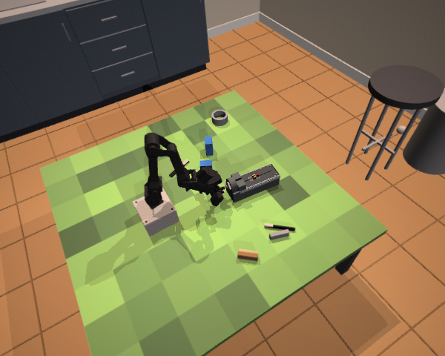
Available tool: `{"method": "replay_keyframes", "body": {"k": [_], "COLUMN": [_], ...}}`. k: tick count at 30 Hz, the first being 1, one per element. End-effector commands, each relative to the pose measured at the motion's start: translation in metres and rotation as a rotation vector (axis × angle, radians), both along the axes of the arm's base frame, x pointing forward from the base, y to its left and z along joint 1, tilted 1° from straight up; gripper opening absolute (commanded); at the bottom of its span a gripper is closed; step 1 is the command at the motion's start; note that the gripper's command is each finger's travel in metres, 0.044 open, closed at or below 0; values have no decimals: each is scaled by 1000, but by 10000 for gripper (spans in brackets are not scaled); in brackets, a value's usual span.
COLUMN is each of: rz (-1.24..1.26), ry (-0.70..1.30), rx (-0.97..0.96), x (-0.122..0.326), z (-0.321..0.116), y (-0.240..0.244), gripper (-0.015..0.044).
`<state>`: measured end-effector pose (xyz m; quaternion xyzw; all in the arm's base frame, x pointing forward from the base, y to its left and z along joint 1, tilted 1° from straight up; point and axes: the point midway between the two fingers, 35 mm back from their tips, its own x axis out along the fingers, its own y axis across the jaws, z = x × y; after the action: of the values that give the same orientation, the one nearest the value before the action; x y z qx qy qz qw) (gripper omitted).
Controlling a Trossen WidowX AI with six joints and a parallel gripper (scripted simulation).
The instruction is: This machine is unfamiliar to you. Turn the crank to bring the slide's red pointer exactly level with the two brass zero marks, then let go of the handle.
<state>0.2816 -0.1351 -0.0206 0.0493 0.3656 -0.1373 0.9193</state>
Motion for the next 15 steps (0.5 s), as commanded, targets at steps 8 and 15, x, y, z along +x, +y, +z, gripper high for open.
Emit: {"method": "replay_keyframes", "body": {"k": [8, 15], "rz": [14, 14], "ry": [-9, -10], "rx": [7, 7], "x": [3, 3], "z": [15, 29], "y": [12, 14], "gripper": [0, 0]}}
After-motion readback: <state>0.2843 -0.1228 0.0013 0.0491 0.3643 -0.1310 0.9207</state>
